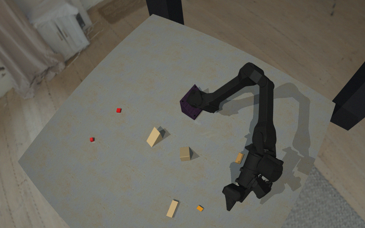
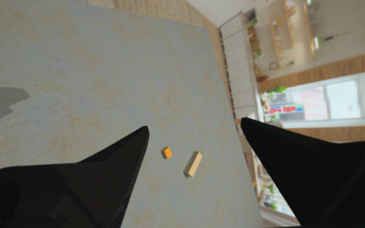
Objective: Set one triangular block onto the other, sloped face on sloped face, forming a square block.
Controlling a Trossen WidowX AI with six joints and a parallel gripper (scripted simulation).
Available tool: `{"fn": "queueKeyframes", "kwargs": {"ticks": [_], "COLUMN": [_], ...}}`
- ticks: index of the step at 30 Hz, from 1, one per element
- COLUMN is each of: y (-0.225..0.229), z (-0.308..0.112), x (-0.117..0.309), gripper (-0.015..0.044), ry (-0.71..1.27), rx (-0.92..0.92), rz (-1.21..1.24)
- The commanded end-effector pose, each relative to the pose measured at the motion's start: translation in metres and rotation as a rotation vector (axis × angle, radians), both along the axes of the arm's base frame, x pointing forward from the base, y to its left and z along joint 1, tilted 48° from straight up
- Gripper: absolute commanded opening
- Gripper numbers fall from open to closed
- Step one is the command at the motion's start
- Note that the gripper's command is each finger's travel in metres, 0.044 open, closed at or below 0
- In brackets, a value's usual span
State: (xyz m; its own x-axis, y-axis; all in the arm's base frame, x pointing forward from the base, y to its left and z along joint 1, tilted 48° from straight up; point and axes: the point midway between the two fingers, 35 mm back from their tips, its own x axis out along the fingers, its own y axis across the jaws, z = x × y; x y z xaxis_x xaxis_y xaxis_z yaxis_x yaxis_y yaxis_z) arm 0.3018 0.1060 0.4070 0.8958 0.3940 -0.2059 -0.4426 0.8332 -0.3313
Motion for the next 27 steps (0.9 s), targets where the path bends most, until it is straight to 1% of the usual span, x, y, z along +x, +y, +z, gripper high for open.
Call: {"fn": "queueKeyframes", "kwargs": {"ticks": [1, 6, 10, 14, 17, 20, 22, 27], "y": [-0.02, -0.05, -0.08, -0.103, -0.118, -0.129, -0.132, -0.133], "z": [-0.053, -0.121, -0.18, -0.224, -0.25, -0.265, -0.267, -0.267], "x": [0.017, 0.023, 0.011, -0.012, -0.036, -0.062, -0.072, -0.073], "gripper": [0.044, 0.044, 0.044, 0.044, 0.044, 0.044, 0.044, 0.044], "ry": [0.159, 0.389, 0.607, 0.798, 0.938, 1.042, 1.07, 1.073], "rx": [-0.119, -0.214, -0.228, -0.157, -0.032, 0.165, 0.26, 0.272], "rz": [0.001, 0.033, 0.098, 0.169, 0.23, 0.288, 0.305, 0.307]}}
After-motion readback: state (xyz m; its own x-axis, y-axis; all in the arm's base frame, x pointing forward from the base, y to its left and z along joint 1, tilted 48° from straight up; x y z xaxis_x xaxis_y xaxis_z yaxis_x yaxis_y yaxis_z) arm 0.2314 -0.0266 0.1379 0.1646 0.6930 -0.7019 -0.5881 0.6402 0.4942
